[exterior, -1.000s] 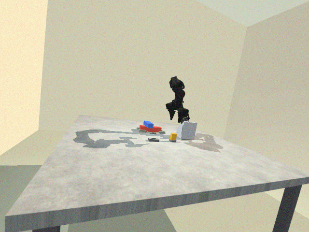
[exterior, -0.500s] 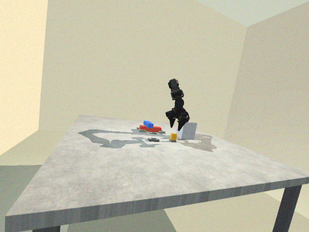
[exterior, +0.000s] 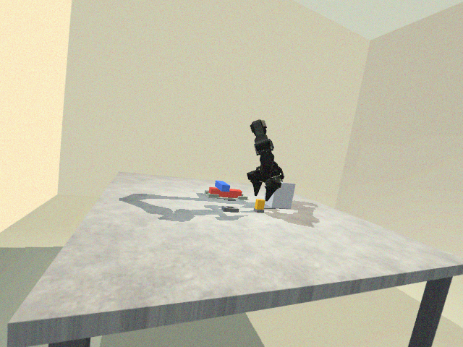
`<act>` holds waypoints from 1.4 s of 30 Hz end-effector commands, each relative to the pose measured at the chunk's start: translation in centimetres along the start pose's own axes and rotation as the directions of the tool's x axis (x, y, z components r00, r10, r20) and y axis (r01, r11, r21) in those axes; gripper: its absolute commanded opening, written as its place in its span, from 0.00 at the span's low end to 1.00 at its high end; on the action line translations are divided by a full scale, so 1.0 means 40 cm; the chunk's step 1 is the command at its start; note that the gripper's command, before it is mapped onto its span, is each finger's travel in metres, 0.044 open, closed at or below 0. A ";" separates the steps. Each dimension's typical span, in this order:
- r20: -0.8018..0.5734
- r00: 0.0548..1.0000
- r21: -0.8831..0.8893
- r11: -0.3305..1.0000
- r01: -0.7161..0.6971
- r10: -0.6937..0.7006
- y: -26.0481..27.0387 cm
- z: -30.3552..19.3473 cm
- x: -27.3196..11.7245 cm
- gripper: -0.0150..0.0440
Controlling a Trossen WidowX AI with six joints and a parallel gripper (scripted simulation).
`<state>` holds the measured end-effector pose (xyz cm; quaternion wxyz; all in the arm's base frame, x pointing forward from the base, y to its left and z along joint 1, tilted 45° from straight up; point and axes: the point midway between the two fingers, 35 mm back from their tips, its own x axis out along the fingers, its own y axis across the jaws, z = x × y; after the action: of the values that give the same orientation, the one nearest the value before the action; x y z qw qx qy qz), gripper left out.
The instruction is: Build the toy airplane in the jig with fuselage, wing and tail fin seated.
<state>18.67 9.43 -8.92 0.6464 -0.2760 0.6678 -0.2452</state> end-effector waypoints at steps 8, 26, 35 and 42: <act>0.000 1.000 -0.006 1.000 0.008 -0.008 -0.004 -0.003 0.051 1.00; 0.000 1.000 -0.005 1.000 0.010 -0.010 -0.008 -0.006 0.114 0.96; 0.000 1.000 -0.005 1.000 0.010 -0.010 -0.008 -0.006 0.114 0.56; 0.000 1.000 -0.005 1.000 0.010 -0.010 -0.008 -0.006 0.114 0.31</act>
<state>18.36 6.15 -11.99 0.6439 -0.2787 0.6682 -0.2473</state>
